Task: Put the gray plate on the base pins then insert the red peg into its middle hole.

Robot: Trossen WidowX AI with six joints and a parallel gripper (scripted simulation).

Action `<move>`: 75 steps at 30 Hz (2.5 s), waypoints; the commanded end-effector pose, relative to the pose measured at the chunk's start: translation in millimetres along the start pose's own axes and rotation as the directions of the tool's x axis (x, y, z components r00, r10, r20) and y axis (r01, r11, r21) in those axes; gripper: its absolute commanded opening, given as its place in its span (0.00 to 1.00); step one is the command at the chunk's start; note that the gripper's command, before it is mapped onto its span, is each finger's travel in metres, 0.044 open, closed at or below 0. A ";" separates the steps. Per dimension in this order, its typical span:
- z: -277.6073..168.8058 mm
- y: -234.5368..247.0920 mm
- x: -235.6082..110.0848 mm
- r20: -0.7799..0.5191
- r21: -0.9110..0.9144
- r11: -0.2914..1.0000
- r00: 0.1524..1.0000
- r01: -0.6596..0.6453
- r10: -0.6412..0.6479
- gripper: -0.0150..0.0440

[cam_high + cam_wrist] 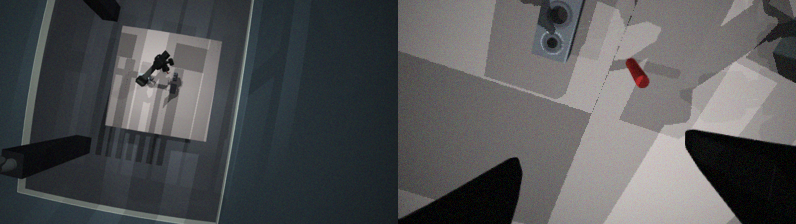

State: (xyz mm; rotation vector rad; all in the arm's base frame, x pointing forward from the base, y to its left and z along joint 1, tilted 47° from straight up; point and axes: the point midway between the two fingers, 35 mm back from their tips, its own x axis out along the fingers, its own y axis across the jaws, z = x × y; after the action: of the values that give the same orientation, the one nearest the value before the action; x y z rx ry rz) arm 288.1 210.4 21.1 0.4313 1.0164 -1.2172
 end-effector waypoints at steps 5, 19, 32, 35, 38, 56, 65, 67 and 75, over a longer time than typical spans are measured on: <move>66.2 31.2 43.2 0.182 0.421 0.907 0.978 0.018 -0.105 1.00; 78.2 24.8 105.0 0.184 0.422 0.907 0.977 0.017 -0.105 1.00; 84.2 24.8 122.1 0.185 0.422 0.906 0.977 0.017 -0.105 1.00; 85.1 24.7 126.7 0.185 0.422 0.906 0.977 0.017 -0.104 1.00; 86.0 24.5 131.5 0.185 0.422 0.906 0.977 0.017 -0.104 1.00; 91.7 21.7 160.1 0.186 0.422 0.906 0.977 0.017 -0.104 1.00; 94.6 19.3 174.0 0.187 0.422 0.906 0.977 0.017 -0.105 1.00; 95.2 18.7 177.0 0.187 0.422 0.906 0.977 0.017 -0.105 1.00; 95.7 18.2 179.2 0.188 0.422 0.906 0.977 0.017 -0.105 0.78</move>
State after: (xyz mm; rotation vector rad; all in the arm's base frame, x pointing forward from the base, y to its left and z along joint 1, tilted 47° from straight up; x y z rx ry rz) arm 343.5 43.9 -81.6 0.6019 0.5892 -1.5162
